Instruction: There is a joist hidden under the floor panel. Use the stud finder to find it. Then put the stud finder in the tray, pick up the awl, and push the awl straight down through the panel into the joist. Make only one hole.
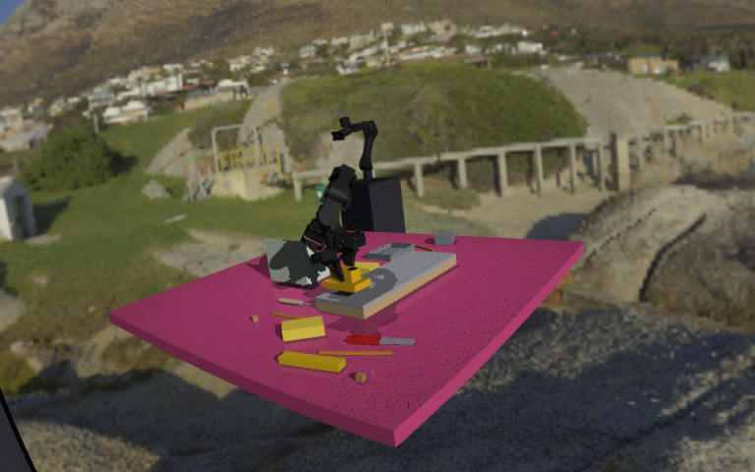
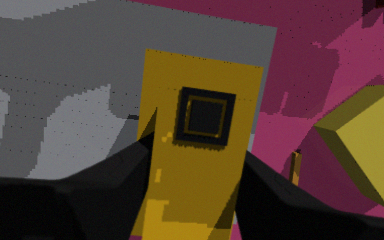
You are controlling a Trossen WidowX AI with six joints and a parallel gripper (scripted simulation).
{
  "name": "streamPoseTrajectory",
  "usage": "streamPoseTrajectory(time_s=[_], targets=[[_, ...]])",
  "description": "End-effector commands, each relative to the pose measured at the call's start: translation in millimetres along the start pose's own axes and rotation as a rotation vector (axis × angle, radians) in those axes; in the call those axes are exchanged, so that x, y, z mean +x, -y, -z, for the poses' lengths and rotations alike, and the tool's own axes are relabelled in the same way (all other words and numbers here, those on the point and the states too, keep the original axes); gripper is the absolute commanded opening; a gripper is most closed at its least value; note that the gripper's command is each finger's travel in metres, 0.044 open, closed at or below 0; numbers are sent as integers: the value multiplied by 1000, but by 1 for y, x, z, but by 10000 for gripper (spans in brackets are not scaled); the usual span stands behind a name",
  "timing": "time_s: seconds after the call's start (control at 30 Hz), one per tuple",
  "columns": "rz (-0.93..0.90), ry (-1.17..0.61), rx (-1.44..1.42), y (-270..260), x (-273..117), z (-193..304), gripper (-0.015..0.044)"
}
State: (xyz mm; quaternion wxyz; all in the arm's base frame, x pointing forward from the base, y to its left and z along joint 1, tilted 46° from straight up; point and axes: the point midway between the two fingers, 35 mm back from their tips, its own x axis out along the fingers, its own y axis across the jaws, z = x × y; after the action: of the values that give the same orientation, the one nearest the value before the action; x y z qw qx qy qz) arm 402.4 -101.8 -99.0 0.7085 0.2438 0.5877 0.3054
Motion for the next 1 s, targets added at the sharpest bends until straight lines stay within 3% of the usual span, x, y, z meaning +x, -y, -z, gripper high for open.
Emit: streamPoseTrajectory(time_s=[0.0, 0.63, 0.97], targets=[[-4, 6, 5, -1, 3, 1, 0], [-5, 6, 4, -2, 23, 7, 0], [-7, 5, 6, -34, 24, 7, 0]])
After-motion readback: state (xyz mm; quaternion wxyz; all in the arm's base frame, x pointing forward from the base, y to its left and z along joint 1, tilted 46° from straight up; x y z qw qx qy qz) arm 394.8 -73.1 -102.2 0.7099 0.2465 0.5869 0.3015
